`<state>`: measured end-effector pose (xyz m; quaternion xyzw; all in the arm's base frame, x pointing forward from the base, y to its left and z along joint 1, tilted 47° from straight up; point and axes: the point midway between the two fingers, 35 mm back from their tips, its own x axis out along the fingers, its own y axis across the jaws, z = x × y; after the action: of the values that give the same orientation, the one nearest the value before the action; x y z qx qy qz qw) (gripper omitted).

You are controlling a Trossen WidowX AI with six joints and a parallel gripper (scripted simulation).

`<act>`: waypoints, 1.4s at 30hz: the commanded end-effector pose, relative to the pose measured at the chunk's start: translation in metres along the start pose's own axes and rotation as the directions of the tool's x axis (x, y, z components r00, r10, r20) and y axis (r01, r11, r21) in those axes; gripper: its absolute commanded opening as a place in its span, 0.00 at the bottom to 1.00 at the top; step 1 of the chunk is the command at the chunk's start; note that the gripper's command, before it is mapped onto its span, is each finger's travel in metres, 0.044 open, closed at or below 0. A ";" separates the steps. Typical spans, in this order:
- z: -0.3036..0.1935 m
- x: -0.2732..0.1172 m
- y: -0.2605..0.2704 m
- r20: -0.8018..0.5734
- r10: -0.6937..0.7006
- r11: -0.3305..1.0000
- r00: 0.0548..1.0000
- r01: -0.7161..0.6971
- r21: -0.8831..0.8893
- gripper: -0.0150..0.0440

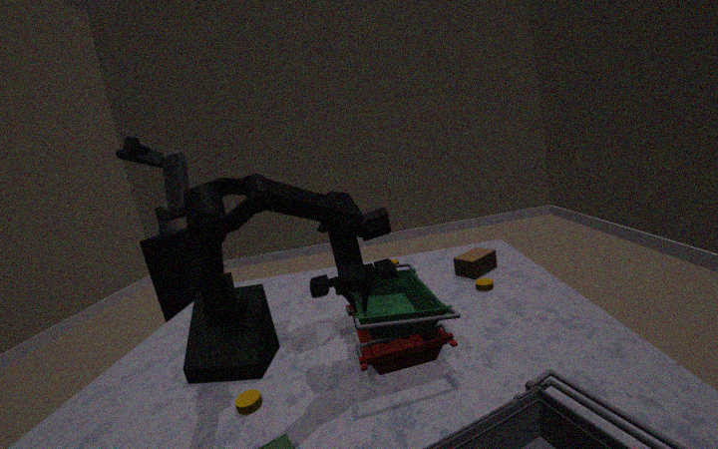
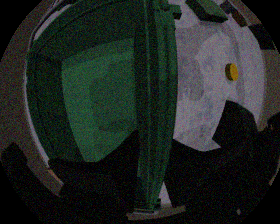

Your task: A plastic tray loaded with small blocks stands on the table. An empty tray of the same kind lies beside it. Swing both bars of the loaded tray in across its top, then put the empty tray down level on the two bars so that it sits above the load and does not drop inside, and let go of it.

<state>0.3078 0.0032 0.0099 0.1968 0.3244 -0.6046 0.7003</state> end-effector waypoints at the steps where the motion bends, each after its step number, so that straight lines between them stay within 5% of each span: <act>1: 0.000 0.004 -0.002 0.000 -0.009 1.000 1.000 0.009 -0.002 0.25; 42: 0.001 0.015 -0.009 0.000 -0.030 1.000 1.000 0.030 -0.008 0.25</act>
<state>0.3068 -0.0018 0.0046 0.1976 0.3239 -0.6036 0.7012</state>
